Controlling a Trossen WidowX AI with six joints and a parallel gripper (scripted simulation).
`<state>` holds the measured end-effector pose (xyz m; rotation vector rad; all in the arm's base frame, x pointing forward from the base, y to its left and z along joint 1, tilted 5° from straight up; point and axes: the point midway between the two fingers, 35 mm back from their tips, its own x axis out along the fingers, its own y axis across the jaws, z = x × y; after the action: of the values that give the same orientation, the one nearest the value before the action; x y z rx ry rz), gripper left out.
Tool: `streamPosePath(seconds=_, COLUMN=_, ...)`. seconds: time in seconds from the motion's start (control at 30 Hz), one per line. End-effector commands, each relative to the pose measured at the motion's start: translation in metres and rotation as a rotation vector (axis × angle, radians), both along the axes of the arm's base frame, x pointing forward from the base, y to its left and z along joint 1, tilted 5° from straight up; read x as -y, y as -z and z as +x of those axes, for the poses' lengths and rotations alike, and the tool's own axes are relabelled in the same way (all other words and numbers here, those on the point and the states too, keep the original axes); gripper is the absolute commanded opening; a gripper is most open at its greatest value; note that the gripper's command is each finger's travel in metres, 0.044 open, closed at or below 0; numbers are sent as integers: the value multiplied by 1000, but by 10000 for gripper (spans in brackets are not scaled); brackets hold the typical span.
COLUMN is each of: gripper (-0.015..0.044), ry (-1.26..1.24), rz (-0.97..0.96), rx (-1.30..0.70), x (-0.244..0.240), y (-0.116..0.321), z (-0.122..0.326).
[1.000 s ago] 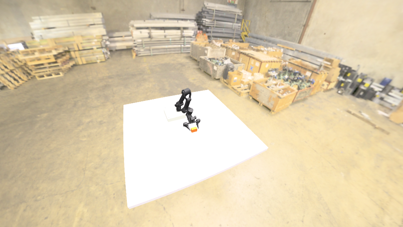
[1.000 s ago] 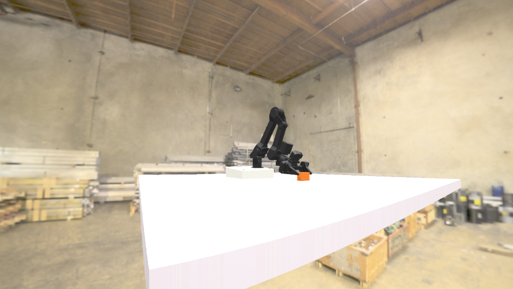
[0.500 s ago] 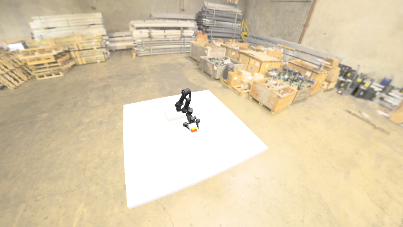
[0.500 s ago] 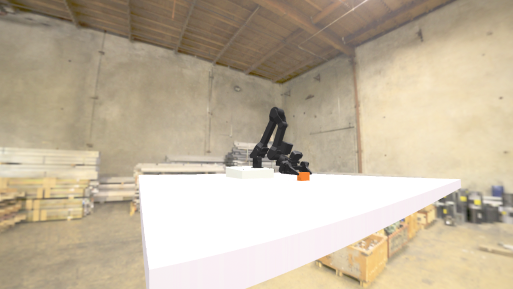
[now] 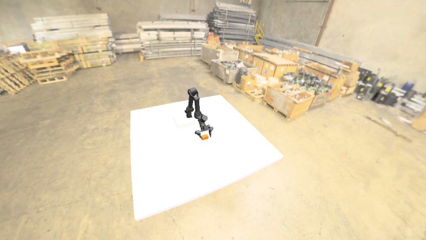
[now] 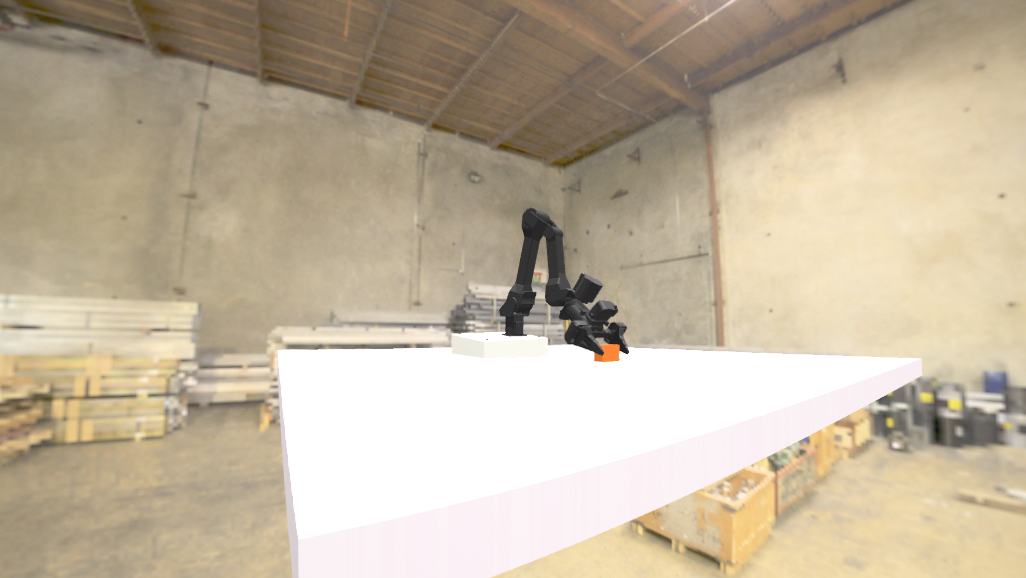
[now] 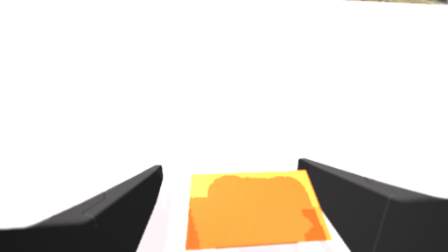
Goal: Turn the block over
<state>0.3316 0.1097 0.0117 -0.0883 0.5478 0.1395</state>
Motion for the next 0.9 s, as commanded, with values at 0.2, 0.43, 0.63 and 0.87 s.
streamPosePath(seconds=0.2, gripper=440, ry=21, rz=-8, rx=-277, x=7, y=-74, z=-30)
streamPosePath(seconds=0.43, gripper=440, ry=25, rz=-29, rx=-336, x=12, y=-71, z=-41)
streamPosePath(seconds=0.63, gripper=440, ry=25, rz=-29, rx=-336, x=12, y=-71, z=-41)
streamPosePath(seconds=0.87, gripper=440, ry=24, rz=-50, rx=-422, x=9, y=-76, z=-33)
